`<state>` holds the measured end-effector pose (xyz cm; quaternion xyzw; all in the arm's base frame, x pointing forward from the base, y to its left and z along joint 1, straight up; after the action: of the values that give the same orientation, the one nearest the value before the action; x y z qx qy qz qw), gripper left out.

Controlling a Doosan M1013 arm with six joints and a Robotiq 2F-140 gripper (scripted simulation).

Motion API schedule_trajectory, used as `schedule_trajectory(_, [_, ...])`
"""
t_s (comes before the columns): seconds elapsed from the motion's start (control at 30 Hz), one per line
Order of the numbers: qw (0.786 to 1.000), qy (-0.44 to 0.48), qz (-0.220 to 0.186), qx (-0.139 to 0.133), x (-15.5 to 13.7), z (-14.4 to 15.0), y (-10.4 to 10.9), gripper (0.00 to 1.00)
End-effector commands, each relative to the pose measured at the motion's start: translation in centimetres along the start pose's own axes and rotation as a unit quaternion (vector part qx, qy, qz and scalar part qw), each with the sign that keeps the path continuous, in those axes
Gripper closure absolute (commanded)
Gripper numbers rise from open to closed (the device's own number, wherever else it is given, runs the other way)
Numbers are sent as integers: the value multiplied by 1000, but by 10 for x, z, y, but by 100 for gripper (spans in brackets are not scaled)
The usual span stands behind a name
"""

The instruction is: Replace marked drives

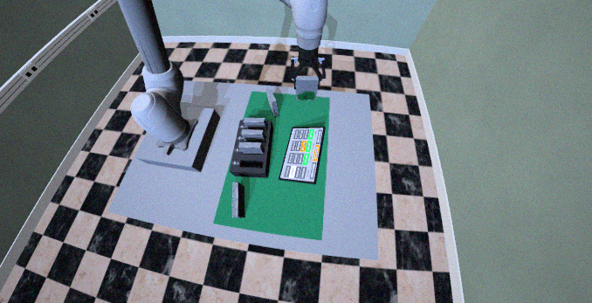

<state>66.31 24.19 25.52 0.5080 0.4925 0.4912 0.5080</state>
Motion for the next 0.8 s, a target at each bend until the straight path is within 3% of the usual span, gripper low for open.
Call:
schedule_trajectory(0.0, [1000,0,0,-1,0,0,-5,90])
schedule_trajectory(0.77, [1000,0,0,-1,0,0,-68,90])
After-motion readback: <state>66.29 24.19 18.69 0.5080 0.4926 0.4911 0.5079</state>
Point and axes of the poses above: the point where the finger pads meet when closed, its own y axis back along the fingers, its own z axis across the jaws, x = y × z, the point moved 9 cm from there along y, back along the fingers, and after that the axes turned 6 degrees about -y, right-handed, at the moved point
